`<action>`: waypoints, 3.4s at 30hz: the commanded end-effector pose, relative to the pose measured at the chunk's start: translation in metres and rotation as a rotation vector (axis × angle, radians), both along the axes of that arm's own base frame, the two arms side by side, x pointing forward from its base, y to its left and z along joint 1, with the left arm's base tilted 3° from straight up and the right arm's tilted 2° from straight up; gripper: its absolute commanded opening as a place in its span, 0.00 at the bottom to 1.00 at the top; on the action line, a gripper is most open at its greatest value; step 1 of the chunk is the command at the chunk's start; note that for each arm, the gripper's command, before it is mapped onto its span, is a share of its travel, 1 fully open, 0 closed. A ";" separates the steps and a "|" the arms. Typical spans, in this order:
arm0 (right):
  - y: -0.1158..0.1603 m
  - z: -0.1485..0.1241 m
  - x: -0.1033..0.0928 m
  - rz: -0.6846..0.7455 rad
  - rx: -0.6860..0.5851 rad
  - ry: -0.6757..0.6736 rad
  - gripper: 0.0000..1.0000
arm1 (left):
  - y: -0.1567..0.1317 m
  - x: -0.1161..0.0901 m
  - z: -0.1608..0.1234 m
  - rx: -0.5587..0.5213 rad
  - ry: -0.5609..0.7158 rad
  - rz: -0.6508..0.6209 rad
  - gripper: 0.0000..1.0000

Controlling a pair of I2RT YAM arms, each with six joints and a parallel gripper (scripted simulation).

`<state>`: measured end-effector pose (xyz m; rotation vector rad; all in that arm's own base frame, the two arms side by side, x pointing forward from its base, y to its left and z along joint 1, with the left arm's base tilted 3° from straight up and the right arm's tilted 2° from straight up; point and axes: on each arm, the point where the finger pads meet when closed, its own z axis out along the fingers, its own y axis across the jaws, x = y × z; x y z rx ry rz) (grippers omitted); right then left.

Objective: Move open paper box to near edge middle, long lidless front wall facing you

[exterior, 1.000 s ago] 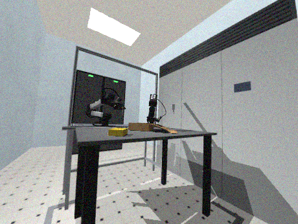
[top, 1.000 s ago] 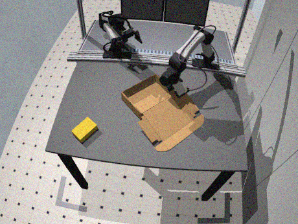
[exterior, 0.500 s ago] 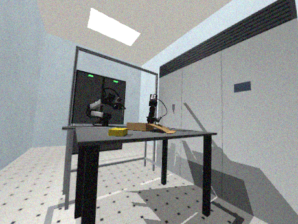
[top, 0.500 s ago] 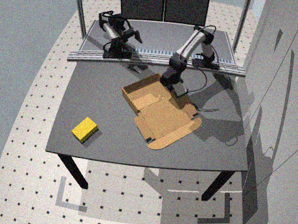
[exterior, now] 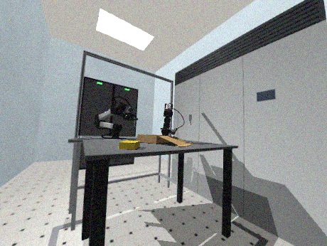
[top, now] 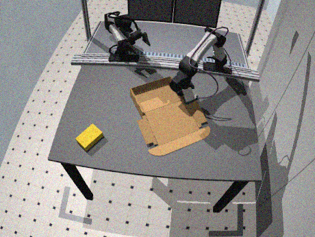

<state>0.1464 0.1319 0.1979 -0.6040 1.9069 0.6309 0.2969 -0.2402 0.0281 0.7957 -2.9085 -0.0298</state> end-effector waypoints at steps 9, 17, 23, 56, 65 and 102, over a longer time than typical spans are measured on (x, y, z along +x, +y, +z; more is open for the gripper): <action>0.000 0.003 0.000 0.003 0.004 -0.009 1.00 | 0.000 0.005 -0.001 0.000 -0.005 -0.113 0.00; 0.000 0.003 0.000 0.003 0.004 -0.009 1.00 | 0.002 0.005 -0.001 0.000 -0.001 -0.182 0.00; 0.000 0.003 0.000 0.003 0.004 -0.009 1.00 | 0.003 0.004 -0.001 -0.002 0.000 -0.219 0.00; 0.000 0.003 0.000 0.003 0.004 -0.009 1.00 | 0.010 0.004 0.000 -0.003 0.017 -0.475 0.00; 0.000 0.003 0.000 0.003 0.004 -0.009 1.00 | 0.013 0.005 0.000 -0.002 0.022 -0.553 0.00; 0.015 0.063 0.004 0.047 0.109 -0.091 1.00 | 0.003 0.022 0.104 -0.021 -0.086 -0.599 1.00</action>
